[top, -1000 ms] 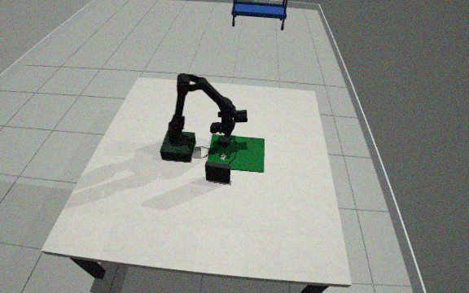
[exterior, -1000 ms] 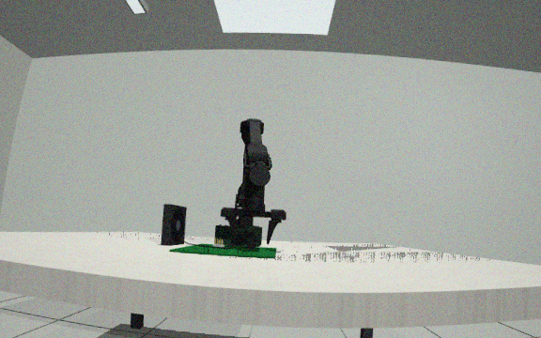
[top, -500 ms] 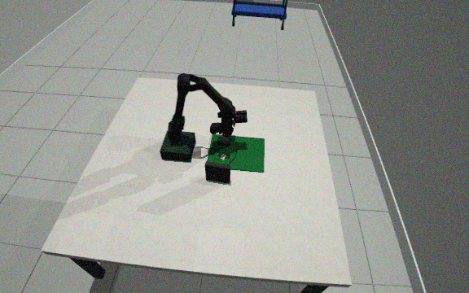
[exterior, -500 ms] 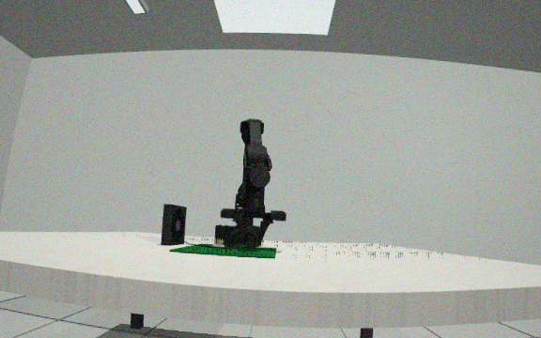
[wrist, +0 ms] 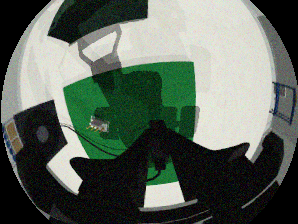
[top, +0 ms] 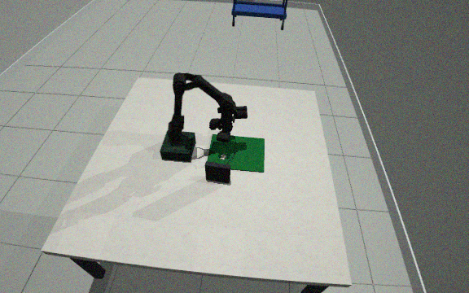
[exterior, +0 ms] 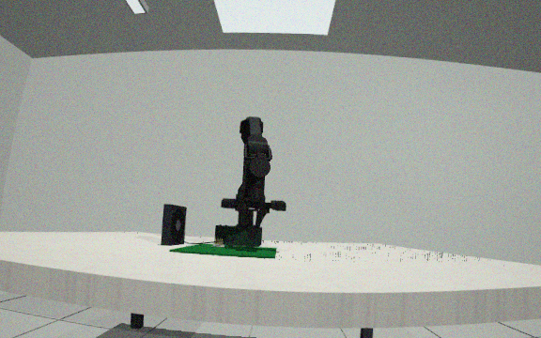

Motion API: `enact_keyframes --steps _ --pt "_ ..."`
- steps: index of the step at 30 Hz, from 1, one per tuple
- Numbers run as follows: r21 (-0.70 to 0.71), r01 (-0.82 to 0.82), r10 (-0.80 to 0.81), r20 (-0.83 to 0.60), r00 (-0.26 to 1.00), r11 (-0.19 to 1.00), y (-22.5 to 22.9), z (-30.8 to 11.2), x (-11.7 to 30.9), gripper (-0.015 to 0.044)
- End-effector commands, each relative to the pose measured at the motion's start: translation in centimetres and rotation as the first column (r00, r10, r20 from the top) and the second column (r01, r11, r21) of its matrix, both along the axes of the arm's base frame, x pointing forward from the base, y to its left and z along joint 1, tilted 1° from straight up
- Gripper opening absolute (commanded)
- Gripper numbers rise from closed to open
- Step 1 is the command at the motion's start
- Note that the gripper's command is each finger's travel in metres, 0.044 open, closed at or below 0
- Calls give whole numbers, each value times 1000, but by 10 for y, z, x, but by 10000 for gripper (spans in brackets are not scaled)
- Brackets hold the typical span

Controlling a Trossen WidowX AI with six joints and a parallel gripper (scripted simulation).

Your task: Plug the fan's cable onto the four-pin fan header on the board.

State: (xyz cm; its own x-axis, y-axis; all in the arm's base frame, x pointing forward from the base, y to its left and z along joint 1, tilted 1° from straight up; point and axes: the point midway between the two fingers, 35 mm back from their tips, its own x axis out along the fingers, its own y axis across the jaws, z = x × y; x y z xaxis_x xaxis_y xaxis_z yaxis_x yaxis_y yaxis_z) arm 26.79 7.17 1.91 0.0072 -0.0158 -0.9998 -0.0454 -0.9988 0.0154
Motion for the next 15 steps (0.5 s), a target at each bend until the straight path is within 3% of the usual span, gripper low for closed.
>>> enact_keyframes --steps 1,5,15 --pt "9 -3 3 18 1000 1000 2 20 3 0" --pt "9 19 -19 18 1000 1000 0 19 4 0" --pt "16 349 -349 19 937 937 -18 19 7 0"
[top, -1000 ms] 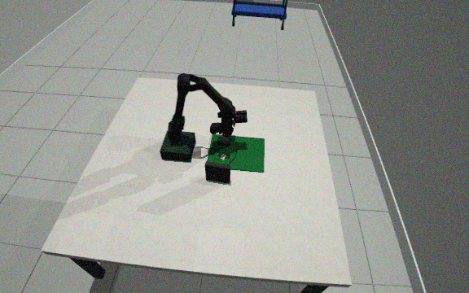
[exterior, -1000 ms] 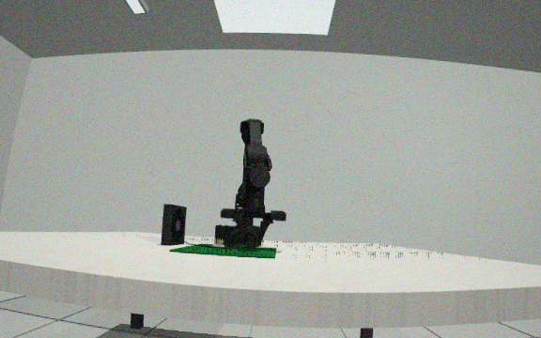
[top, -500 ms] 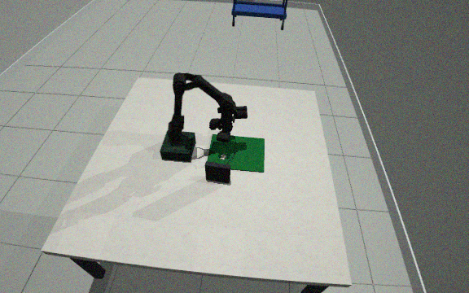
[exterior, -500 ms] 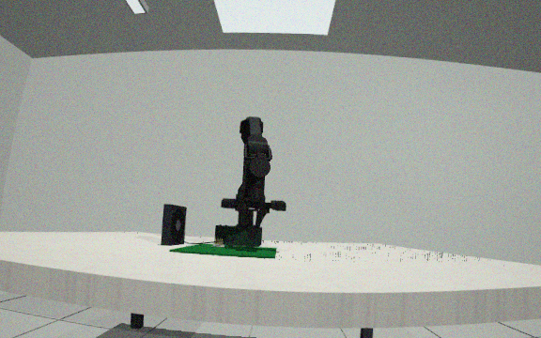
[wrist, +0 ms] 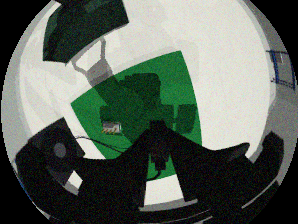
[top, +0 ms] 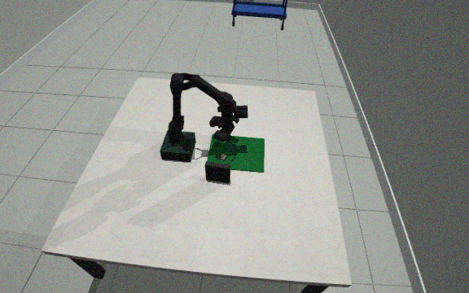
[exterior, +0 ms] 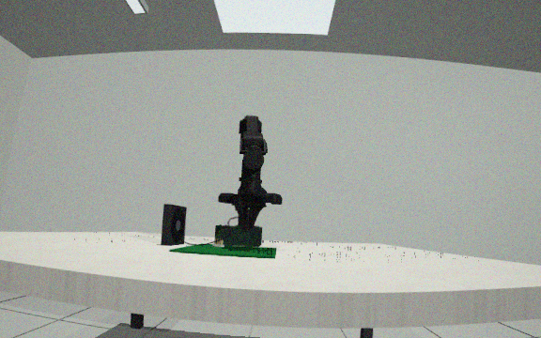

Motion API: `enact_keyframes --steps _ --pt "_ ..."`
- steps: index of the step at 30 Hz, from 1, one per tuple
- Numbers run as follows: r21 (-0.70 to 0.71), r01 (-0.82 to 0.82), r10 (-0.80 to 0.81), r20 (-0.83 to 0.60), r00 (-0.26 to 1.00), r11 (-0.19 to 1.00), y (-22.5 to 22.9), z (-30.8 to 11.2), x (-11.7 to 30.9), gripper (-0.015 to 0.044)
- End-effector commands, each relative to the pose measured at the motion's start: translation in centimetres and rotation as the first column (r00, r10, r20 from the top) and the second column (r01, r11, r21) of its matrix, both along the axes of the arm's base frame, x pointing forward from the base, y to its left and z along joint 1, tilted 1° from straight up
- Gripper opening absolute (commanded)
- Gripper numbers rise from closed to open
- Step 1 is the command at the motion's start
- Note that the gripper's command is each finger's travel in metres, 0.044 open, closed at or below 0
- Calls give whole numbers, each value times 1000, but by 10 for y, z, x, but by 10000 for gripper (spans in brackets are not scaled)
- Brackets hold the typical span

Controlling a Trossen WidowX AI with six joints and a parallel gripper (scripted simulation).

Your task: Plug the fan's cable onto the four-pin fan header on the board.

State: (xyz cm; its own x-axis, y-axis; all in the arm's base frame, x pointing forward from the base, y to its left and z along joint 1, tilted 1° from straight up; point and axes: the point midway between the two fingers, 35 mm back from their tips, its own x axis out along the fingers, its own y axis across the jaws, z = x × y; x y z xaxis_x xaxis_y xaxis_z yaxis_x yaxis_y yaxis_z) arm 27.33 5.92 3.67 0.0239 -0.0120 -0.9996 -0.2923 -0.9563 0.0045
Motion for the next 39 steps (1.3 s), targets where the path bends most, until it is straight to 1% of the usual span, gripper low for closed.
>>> enact_keyframes --steps 1,9,18,29,39 --pt "7 139 -139 2 990 990 -7 1 2 0" --pt "13 402 -402 4 916 915 -22 1 3 0" --pt "20 661 -661 3 750 750 -39 1 4 0" --pt "28 891 -891 0 453 453 -59 1 3 0" --pt "35 991 -992 -5 127 127 -78 1 2 0"
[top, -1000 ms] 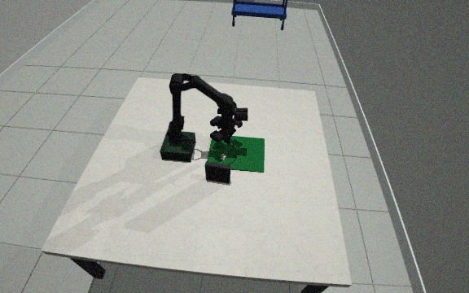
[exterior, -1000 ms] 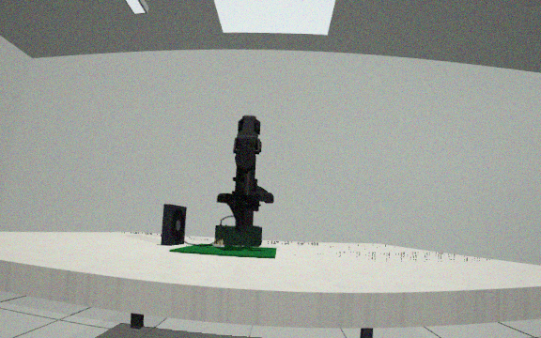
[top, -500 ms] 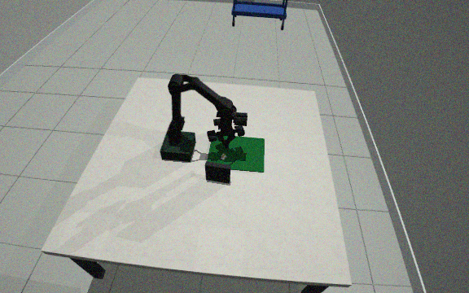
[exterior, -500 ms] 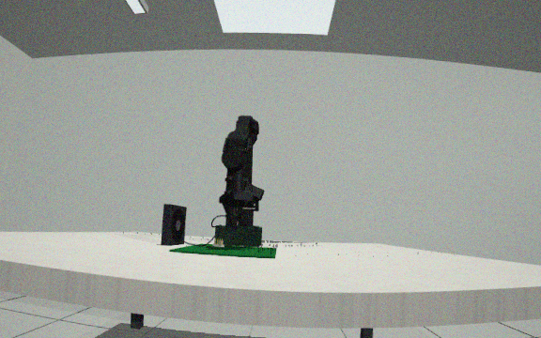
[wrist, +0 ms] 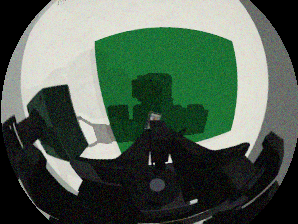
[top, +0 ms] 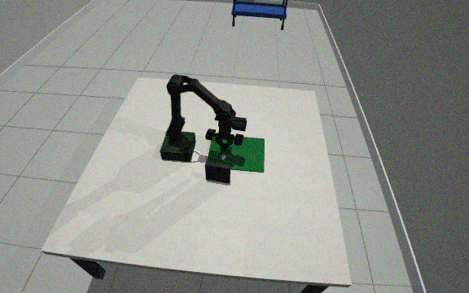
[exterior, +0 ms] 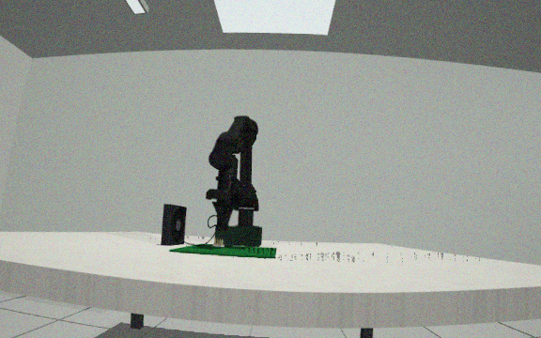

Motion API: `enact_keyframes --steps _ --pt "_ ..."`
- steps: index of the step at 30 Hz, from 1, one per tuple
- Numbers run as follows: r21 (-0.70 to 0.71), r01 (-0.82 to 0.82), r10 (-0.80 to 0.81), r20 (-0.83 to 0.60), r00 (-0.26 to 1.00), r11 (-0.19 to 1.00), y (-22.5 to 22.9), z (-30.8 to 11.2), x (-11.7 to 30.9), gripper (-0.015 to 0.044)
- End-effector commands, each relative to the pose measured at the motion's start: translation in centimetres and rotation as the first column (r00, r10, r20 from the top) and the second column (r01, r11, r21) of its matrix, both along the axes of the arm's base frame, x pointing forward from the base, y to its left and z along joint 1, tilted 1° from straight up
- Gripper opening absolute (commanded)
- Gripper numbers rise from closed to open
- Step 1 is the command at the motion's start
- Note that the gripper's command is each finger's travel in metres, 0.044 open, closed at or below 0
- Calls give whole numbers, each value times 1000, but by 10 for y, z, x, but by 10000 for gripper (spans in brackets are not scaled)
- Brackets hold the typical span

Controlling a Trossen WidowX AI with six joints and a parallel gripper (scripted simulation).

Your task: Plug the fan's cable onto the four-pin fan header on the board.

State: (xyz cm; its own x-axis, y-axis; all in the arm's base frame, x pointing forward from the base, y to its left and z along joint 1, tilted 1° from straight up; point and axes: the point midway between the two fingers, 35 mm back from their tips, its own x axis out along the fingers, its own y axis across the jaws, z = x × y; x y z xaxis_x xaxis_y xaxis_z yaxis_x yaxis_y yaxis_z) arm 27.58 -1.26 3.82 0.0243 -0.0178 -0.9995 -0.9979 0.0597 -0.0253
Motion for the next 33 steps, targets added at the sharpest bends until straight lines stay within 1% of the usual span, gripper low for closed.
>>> enact_keyframes --steps 1,5,7,33 --pt "6 143 -143 3 990 990 -8 0 -1 0" --pt "9 271 -271 5 962 962 -15 0 -2 0" --pt "9 293 -293 5 956 956 -16 -1 -2 0" --pt "10 297 -297 5 955 955 -10 1 2 0"
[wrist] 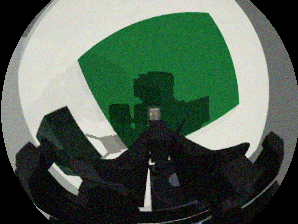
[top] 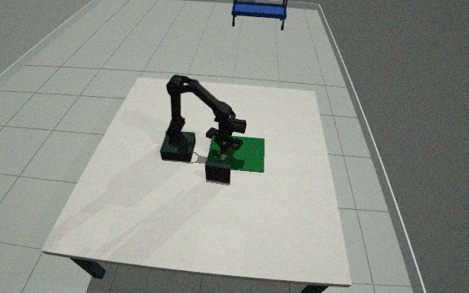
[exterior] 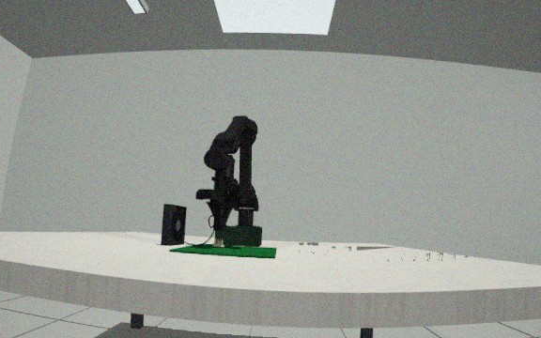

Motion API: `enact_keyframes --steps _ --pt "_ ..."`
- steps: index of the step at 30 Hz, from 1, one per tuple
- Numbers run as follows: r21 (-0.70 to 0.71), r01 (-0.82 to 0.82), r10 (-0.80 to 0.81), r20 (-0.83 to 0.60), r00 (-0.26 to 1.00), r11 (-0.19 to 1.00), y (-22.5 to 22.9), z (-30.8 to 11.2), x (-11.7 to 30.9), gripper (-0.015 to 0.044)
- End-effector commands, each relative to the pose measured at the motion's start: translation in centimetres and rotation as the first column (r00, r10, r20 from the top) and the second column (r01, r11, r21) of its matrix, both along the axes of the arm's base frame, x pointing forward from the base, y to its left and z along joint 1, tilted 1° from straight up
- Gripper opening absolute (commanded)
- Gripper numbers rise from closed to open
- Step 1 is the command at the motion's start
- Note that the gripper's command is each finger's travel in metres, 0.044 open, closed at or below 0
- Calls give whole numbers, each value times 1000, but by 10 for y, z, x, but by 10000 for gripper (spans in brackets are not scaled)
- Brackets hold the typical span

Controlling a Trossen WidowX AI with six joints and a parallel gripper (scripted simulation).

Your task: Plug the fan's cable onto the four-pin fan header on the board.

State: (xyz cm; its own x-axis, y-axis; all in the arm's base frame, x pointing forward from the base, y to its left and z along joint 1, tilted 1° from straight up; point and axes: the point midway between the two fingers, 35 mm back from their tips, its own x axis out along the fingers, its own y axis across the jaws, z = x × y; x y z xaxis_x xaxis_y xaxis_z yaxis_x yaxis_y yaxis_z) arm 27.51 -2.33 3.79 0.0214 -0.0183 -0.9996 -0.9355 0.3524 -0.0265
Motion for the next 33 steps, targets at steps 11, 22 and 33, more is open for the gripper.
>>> enact_keyframes --steps 11,22,33 --pt "2 2 -2 4 1000 1000 1 -21 3 0" --pt "2 1 -1 4 1000 1000 1 -21 1 0" --pt "2 -1 1 4 1000 1000 1 -21 1 0"
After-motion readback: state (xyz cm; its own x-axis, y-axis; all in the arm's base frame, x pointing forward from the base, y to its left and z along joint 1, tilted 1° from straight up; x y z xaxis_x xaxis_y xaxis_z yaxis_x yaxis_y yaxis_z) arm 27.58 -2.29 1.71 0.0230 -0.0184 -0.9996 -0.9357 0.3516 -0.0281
